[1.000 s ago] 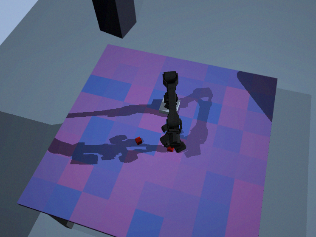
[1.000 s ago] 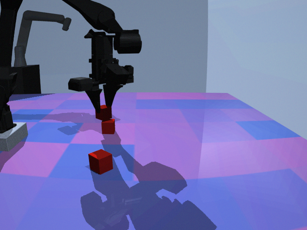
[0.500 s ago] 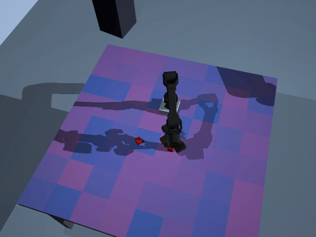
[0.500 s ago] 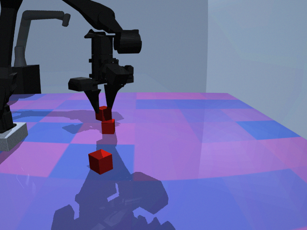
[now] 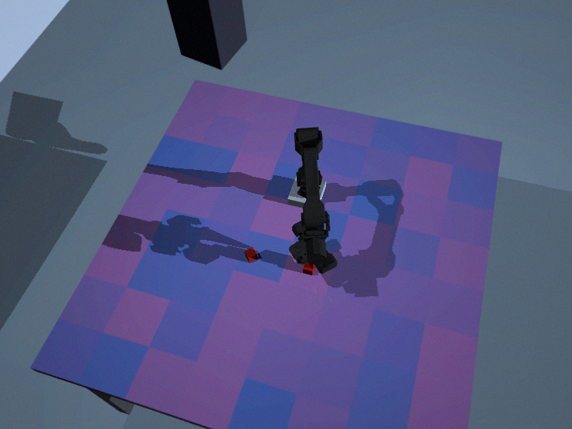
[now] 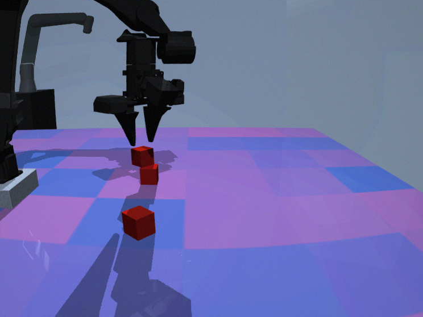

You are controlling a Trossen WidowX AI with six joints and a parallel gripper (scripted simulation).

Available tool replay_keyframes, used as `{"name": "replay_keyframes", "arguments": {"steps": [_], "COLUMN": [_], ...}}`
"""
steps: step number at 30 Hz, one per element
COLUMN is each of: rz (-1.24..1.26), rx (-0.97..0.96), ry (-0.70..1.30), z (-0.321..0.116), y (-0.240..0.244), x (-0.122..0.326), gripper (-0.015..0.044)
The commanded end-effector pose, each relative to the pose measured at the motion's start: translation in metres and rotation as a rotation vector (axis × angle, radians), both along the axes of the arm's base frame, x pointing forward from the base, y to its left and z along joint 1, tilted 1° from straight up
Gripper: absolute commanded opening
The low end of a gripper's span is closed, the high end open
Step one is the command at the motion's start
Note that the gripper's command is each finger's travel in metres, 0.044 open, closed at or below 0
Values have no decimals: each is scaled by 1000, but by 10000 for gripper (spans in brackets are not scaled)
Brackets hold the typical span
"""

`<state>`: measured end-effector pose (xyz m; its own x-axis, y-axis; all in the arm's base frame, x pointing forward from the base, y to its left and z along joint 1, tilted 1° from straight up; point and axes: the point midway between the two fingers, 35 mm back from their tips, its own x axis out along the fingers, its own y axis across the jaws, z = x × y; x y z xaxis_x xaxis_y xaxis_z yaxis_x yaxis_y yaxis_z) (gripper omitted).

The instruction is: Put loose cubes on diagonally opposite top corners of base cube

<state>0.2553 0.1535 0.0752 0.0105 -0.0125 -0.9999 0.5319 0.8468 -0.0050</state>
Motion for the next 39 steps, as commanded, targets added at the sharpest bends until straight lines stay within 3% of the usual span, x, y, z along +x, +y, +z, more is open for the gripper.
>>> {"name": "replay_keyframes", "arguments": {"steps": [1,5,8,20,32,39], "rz": [-1,-1,1,5,9,9], "rx": [4,4,2,-5,-14,-15], "ry": [-7,-7,-4,-8,-8,-8], "z": [8,10,10,32,55,33], "y": [0,0,-9,-101,-205,-212], "x": [0,0,8,54,65,67], "gripper": [205,205,265,265,265,265]}}
